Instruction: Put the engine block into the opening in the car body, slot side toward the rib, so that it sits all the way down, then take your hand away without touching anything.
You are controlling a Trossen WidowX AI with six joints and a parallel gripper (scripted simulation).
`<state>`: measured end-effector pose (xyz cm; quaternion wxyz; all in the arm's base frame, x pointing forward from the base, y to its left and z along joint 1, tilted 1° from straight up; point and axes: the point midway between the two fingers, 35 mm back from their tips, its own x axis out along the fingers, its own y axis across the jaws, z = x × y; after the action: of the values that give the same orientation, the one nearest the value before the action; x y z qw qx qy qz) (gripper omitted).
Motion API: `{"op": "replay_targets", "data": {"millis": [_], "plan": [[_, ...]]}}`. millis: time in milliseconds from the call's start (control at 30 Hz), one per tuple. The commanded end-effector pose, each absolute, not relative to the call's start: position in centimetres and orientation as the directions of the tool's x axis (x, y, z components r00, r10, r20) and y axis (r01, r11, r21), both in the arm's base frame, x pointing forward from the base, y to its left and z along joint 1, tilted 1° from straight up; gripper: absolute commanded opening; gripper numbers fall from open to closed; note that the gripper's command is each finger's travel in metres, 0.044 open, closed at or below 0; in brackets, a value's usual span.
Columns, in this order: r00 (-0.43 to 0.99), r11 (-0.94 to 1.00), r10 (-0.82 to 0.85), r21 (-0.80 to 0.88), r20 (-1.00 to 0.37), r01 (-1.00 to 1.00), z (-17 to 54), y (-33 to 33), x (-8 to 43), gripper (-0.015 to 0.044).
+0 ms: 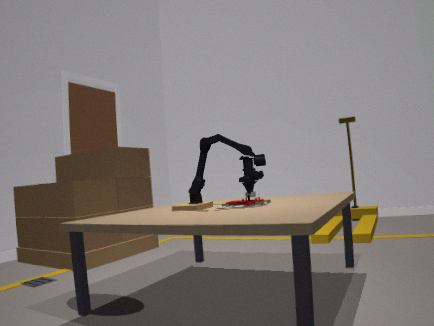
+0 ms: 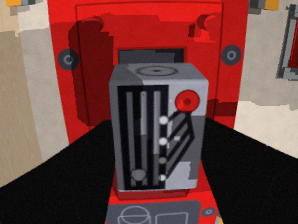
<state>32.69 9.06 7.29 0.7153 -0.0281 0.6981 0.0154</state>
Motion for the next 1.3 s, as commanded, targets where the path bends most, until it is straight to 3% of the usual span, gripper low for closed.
{"op": "replay_targets", "data": {"millis": [0, 433, 833, 1267], "plan": [[0.027, 0.992, -0.017, -0.020, -0.999, -0.128, 7.33, 9.08, 32.77, 0.0159], [0.027, 0.985, -0.017, -0.021, -0.999, -0.171, 7.34, 9.06, 32.78, 0.0159], [0.027, 0.999, -0.017, -0.016, -0.999, 0.041, 7.23, 9.04, 32.78, 0.0159], [0.027, 0.989, -0.017, -0.021, -0.999, -0.149, 7.00, 9.02, 32.80, 0.0159]]}}
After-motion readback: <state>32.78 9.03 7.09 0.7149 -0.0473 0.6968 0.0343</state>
